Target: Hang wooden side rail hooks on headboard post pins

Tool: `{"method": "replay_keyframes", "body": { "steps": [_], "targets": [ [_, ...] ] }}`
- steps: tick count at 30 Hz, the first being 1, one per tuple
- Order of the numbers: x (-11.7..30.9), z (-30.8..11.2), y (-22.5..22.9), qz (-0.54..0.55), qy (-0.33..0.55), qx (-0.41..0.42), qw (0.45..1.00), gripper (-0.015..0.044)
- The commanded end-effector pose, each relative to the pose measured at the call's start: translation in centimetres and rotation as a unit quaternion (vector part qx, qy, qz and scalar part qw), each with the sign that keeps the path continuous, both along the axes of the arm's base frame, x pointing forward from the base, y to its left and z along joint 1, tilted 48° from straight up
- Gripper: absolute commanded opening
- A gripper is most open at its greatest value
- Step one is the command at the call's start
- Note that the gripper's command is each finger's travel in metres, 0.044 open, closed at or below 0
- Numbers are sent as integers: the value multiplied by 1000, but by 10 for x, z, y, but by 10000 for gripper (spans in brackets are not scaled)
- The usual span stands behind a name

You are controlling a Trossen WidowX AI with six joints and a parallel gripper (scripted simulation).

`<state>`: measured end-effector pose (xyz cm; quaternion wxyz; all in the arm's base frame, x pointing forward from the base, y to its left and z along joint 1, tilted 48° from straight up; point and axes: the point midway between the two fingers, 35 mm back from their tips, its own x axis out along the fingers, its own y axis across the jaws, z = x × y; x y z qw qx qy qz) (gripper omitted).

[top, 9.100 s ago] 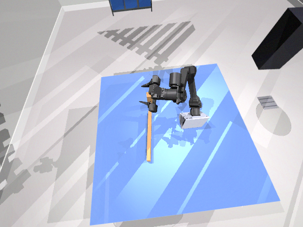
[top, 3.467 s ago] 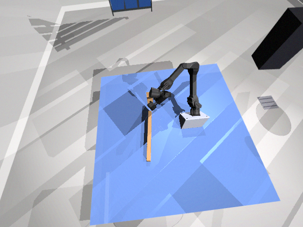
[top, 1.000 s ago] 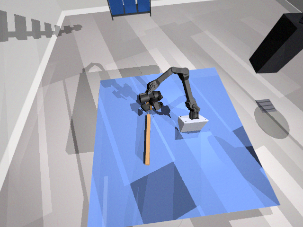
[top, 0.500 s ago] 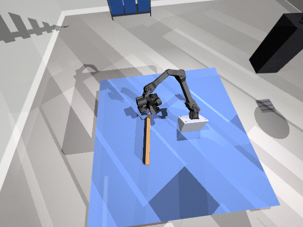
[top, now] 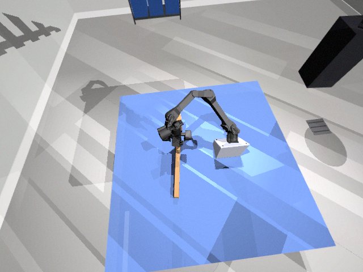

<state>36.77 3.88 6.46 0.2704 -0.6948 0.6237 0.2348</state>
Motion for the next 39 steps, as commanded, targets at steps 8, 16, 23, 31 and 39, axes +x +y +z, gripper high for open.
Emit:
{"method": "replay_keyframes", "body": {
  "steps": [8,16,23,31,39],
  "targets": [
    [5,-24,-22,-16,-13,7,1000,440],
    [6,-35,-33,-16,-13,6,1000,440],
    [7,-38,-37,-16,-13,6,1000,440],
    [10,-47,-46,-16,-13,7,1000,440],
    [11,-56,-56,-16,-13,7,1000,440]
  ]
}}
